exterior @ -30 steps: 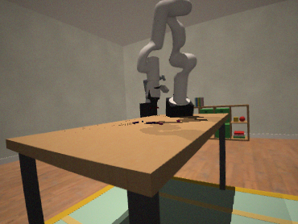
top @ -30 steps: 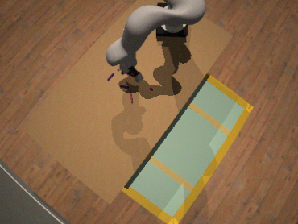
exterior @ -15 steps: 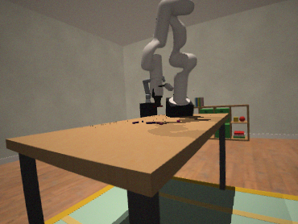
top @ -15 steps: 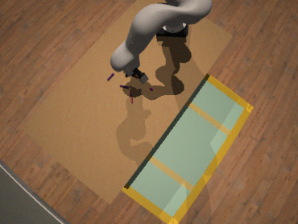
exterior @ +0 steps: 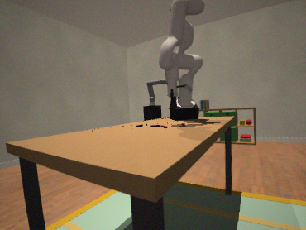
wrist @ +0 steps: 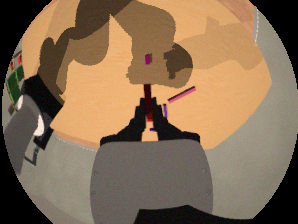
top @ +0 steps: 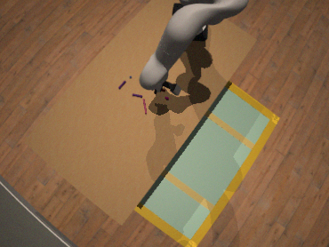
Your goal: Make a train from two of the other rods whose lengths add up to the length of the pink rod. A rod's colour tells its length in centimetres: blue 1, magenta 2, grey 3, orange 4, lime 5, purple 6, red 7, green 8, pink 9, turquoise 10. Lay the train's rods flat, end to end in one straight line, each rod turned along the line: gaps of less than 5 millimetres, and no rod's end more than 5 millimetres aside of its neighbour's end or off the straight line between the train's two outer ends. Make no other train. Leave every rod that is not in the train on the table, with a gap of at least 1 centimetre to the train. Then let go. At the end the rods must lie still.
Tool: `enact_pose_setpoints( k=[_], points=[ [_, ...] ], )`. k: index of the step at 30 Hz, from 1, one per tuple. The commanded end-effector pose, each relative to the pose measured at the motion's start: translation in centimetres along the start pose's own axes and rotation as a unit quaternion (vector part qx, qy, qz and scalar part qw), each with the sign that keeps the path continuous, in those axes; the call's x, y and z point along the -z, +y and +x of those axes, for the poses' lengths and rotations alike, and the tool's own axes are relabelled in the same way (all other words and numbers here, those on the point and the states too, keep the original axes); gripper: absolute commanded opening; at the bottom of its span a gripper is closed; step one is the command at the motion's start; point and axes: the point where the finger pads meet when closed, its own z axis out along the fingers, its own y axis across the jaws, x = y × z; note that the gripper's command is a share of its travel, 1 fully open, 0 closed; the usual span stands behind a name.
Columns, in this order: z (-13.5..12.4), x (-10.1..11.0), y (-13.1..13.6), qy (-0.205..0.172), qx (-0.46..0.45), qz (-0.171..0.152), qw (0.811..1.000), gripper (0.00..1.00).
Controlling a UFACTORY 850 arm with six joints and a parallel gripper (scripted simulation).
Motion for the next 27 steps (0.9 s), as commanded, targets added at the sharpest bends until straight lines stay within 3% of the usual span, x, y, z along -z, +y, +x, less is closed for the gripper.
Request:
enact_pose_setpoints(
  k=[1, 17, 27],
  points=[
    [0.4, 0.1, 0.1, -0.002, 0.007, -0.004, 1.0, 0.04],
    [0.4, -0.7, 0.1, -0.003, 0.007, -0.005, 1.0, 0.04],
    [0.3, -4.2, 0.2, -0.003, 0.007, -0.005, 1.0, 0.04]
  ],
)
